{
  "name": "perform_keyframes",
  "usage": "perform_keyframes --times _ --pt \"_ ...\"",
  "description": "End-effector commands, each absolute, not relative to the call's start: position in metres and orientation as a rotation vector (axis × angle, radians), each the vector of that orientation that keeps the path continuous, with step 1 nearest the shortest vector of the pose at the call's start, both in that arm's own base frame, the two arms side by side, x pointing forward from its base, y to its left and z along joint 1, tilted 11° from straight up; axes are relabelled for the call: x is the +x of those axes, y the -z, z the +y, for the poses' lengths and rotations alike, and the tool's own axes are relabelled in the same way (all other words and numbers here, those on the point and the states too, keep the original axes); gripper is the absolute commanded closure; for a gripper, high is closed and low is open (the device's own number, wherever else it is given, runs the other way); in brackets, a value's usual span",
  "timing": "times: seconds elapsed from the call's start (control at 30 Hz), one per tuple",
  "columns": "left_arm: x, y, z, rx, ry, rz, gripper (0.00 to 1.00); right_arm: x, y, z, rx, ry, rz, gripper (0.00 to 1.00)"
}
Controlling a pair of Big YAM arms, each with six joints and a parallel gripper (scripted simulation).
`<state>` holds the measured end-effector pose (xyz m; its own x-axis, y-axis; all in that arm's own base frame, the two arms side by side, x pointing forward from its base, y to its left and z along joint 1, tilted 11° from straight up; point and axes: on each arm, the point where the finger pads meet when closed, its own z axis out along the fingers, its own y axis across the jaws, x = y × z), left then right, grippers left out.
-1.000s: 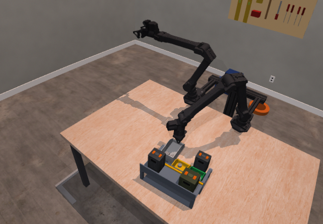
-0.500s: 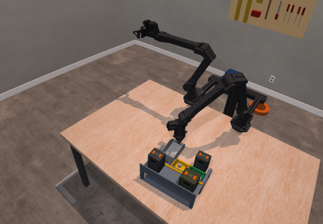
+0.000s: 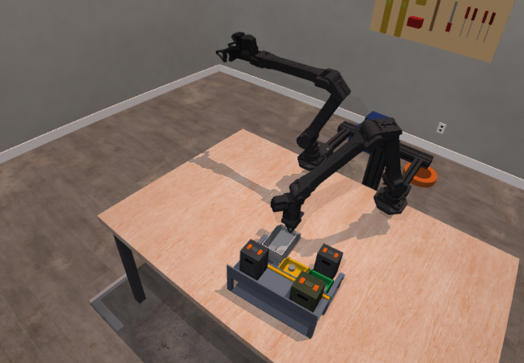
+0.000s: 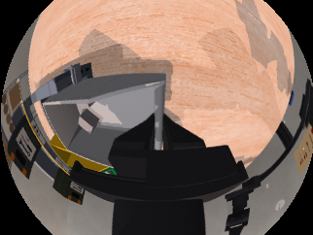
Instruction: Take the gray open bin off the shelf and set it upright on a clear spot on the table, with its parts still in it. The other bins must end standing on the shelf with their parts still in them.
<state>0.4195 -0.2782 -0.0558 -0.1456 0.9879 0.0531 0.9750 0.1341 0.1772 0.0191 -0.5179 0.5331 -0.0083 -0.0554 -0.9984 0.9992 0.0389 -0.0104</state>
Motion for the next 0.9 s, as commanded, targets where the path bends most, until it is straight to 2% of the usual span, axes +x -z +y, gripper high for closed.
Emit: perform_keyframes --times 0.0,0.87 --pt "0.4297 0.0282 -0.2928 1.936 -0.273 2.26 1.0 0.0122 -0.5438 -0.5113 1.129 1.229 1.157 0.0" --pt "0.43 0.032 -0.2867 1.93 -0.274 2.279 1.0 0.0122 -0.5438 -0.5113 1.129 1.229 1.157 0.0"
